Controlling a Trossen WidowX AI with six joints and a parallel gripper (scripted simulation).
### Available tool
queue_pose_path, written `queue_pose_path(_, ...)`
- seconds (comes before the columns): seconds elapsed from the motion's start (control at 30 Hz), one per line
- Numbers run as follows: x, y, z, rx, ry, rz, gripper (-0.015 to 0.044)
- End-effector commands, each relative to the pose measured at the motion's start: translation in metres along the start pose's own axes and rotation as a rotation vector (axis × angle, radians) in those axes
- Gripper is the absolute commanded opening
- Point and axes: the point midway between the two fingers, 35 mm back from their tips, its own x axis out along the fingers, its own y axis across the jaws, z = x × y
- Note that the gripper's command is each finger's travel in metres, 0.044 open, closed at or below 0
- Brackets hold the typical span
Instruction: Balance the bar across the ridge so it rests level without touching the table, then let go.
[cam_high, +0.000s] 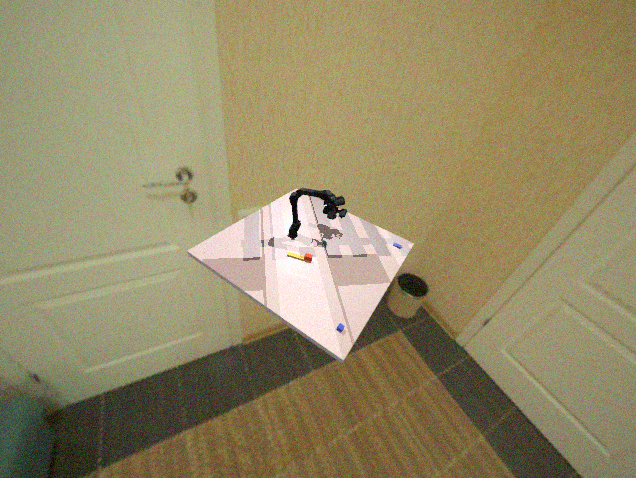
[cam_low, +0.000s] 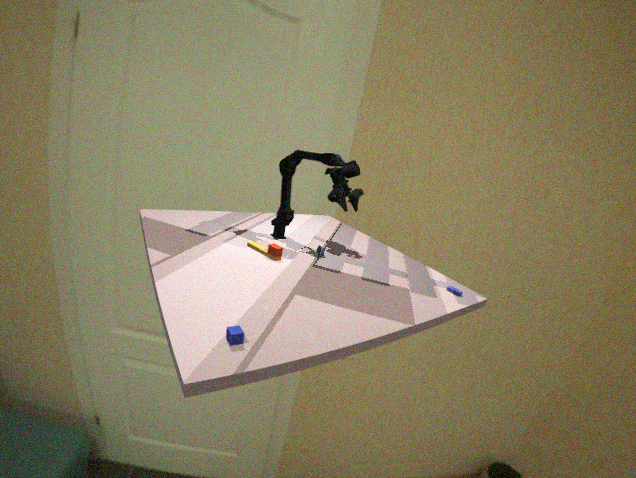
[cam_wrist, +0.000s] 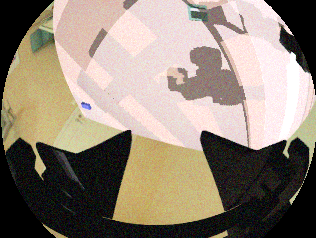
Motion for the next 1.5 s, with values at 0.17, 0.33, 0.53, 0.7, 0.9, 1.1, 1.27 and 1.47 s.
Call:
queue_pose_path(0.17, -0.005, 0.013, 0.048, 0.148, -0.101, 0.03, 0.0315)
queue_pose_path(0.33, -0.01, 0.018, 0.075, 0.229, -0.154, 0.048, 0.0315)
queue_pose_path(0.53, -0.017, 0.021, 0.107, 0.327, -0.215, 0.068, 0.0315)
queue_pose_path(0.7, -0.024, 0.021, 0.134, 0.41, -0.264, 0.083, 0.0315)
queue_pose_path(0.9, -0.034, 0.018, 0.164, 0.51, -0.32, 0.098, 0.0315)
queue_pose_path(1.1, -0.044, 0.012, 0.194, 0.61, -0.374, 0.11, 0.0315)
queue_pose_path(1.27, -0.053, 0.004, 0.218, 0.695, -0.418, 0.119, 0.0315)
queue_pose_path(1.47, -0.065, -0.008, 0.245, 0.797, -0.467, 0.126, 0.0315)
